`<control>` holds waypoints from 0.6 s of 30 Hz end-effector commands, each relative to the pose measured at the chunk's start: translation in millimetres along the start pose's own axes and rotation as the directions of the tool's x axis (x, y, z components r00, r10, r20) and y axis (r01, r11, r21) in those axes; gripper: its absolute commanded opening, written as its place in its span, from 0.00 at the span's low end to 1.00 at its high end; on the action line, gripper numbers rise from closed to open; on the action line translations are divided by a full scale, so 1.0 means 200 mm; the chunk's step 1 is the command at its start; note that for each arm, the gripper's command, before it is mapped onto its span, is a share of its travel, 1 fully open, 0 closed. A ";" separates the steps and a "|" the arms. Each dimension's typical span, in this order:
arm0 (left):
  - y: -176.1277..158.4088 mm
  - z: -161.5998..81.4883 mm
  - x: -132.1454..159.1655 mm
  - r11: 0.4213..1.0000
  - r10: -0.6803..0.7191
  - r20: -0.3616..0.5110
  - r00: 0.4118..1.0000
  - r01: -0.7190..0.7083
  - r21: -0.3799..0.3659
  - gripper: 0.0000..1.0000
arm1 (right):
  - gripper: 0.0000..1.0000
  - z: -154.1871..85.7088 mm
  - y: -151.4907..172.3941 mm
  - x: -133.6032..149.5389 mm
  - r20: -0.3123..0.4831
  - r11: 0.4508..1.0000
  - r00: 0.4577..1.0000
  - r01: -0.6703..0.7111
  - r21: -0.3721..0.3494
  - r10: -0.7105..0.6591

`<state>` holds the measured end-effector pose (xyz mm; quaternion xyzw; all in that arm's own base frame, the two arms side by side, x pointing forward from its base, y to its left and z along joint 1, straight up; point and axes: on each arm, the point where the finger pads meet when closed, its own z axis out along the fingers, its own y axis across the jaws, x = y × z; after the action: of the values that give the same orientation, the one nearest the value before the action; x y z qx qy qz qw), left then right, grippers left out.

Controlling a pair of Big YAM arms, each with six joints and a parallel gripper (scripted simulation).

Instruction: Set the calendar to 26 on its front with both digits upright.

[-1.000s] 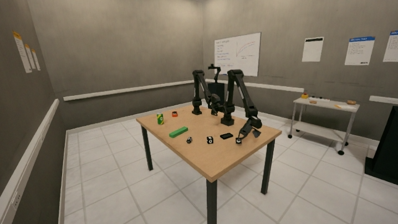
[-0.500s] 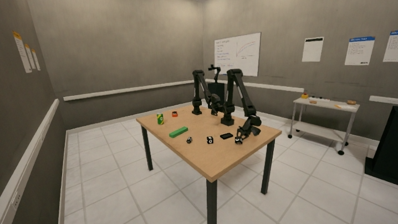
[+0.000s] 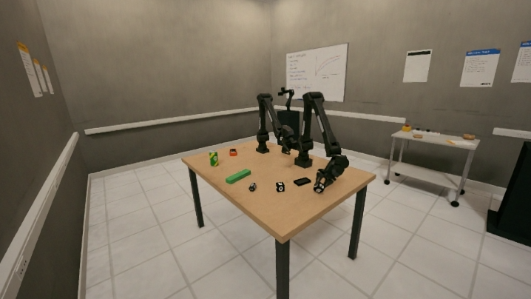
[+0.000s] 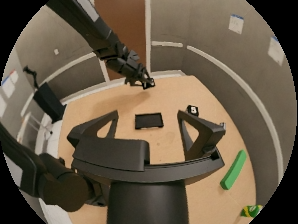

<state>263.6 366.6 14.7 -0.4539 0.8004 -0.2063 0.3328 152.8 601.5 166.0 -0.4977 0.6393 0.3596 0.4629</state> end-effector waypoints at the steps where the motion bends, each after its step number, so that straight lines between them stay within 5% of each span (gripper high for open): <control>1: 0.04 0.00 -0.02 0.974 0.227 0.035 0.973 -0.228 0.011 0.40 | 1.00 0.03 0.02 -0.12 0.047 1.000 0.999 0.001 -0.006 -0.001; 7: 0.05 0.00 0.04 0.924 0.380 0.055 0.923 -0.381 0.015 0.40 | 1.00 0.03 0.02 -0.12 0.047 1.000 0.999 0.001 -0.006 -0.001; 18: 0.08 -0.01 0.07 0.635 0.768 0.133 0.626 -0.771 -0.037 0.40 | 1.00 0.03 0.02 -0.12 0.047 1.000 0.999 0.001 -0.006 -0.001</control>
<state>251.3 352.9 4.0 -0.1649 0.8836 -0.0705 0.4326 152.8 601.5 166.0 -0.4977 0.6393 0.3596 0.4629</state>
